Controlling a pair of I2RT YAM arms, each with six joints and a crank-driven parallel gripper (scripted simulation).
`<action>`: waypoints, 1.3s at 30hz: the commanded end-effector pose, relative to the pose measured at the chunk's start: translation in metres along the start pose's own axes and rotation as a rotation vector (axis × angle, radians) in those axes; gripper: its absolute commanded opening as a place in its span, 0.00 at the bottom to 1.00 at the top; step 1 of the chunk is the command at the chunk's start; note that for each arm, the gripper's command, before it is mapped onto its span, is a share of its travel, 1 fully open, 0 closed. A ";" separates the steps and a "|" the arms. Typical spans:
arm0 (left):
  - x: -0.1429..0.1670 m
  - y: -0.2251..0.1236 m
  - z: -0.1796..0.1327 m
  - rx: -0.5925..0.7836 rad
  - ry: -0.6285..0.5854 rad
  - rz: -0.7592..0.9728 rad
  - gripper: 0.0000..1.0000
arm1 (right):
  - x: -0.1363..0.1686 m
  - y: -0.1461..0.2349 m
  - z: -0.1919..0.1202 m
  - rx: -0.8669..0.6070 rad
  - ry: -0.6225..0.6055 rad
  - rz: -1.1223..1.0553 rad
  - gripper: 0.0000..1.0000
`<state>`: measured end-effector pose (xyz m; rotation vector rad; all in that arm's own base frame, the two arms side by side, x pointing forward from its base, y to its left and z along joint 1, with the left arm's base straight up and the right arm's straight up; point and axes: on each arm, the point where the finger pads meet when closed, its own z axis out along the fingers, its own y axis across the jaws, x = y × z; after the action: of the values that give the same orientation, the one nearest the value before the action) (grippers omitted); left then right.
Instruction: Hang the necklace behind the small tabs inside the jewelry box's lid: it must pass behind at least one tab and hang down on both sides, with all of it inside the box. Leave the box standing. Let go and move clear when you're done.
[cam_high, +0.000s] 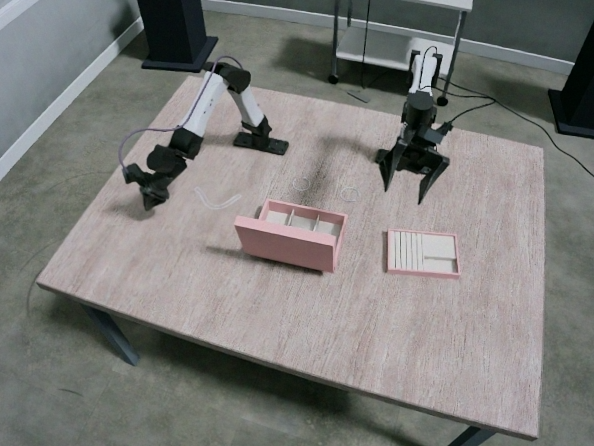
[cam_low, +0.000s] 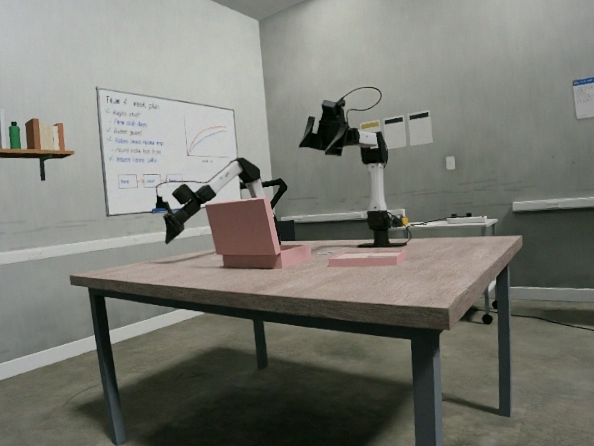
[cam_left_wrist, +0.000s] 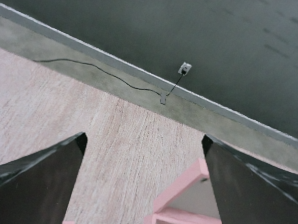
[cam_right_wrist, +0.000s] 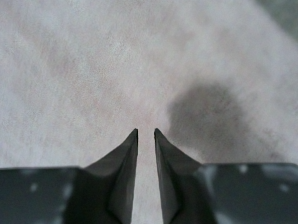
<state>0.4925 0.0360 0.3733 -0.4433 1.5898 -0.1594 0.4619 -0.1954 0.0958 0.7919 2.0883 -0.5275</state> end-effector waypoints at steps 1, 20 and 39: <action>-0.019 -0.015 -0.027 0.072 -0.062 0.087 1.00 | 0.033 0.020 -0.036 -0.101 0.182 -0.010 0.16; 0.004 -0.017 -0.101 0.180 -0.082 0.345 1.00 | 0.177 0.034 -0.186 -0.213 0.838 -0.129 0.16; 0.011 -0.011 -0.114 0.175 -0.079 0.371 1.00 | 0.186 0.030 -0.211 -0.215 0.895 -0.163 0.16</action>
<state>0.3824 -0.0008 0.3632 0.0019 1.5632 -0.0027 0.2776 0.0240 0.0579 0.8256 3.0206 0.0108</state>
